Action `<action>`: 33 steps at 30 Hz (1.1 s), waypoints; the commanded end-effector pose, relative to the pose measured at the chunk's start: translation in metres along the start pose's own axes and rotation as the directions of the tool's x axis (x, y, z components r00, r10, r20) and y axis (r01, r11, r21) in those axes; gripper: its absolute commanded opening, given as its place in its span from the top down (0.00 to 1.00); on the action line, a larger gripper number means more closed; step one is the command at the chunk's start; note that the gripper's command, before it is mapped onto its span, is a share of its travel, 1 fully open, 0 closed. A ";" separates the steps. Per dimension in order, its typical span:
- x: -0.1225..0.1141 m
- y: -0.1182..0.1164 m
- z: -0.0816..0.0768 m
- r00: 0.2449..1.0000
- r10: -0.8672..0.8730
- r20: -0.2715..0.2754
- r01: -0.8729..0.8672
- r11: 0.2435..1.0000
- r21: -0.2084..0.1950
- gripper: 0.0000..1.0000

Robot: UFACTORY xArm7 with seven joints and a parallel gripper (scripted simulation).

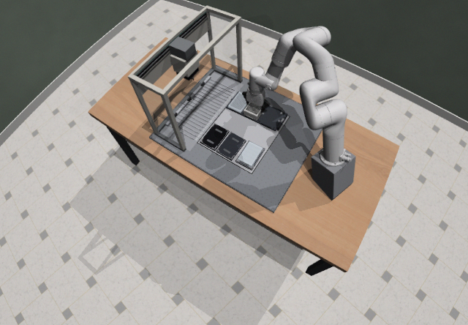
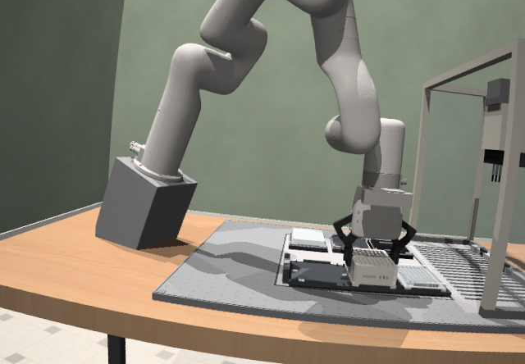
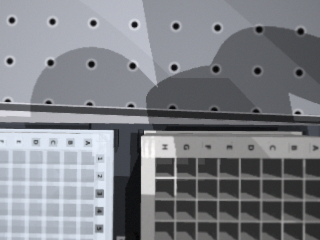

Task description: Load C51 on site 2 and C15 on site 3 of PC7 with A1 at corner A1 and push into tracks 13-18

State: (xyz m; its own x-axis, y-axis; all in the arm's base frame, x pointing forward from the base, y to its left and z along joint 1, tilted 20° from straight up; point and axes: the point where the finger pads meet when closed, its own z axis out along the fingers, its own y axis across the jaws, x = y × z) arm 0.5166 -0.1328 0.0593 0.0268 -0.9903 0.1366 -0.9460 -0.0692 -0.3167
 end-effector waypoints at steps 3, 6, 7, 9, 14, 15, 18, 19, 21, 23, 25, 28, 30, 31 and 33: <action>0.000 -0.002 -0.001 1.000 0.000 -0.001 0.000 1.000 0.004 0.00; 0.000 -0.002 -0.003 1.000 0.000 -0.001 0.000 1.000 0.004 0.00; 0.000 -0.002 -0.004 1.000 0.000 -0.001 0.000 1.000 0.004 0.00; 0.000 -0.002 -0.008 1.000 0.000 -0.001 0.000 1.000 0.004 0.00; 0.000 -0.002 -0.016 1.000 0.000 -0.001 0.000 1.000 0.004 0.00; 0.000 -0.002 -0.018 1.000 0.000 -0.002 0.000 1.000 0.004 0.00; 0.000 -0.002 -0.023 1.000 0.000 -0.002 0.000 1.000 0.004 0.00; 0.000 -0.002 -0.023 1.000 0.000 -0.002 0.000 1.000 0.004 0.00; 0.000 -0.002 -0.024 1.000 0.000 -0.002 0.000 1.000 0.004 0.00; 0.000 -0.002 -0.028 1.000 0.000 -0.002 0.000 1.000 0.004 0.00; 0.000 -0.002 -0.031 1.000 0.000 -0.002 0.000 1.000 0.004 0.00; 0.000 -0.002 -0.036 1.000 0.000 -0.002 0.000 1.000 0.004 0.00; 0.000 -0.002 -0.039 1.000 0.000 -0.002 0.000 1.000 0.004 0.00; 0.000 -0.002 -0.041 1.000 0.000 -0.002 0.000 1.000 0.004 0.00; 0.000 -0.002 -0.044 1.000 0.000 -0.002 0.000 1.000 0.004 0.00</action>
State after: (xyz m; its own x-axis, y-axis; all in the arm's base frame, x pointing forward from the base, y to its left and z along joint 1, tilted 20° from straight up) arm 0.5047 -0.1282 0.0939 0.0260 -0.9900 0.1385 -0.9459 -0.0692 -0.3169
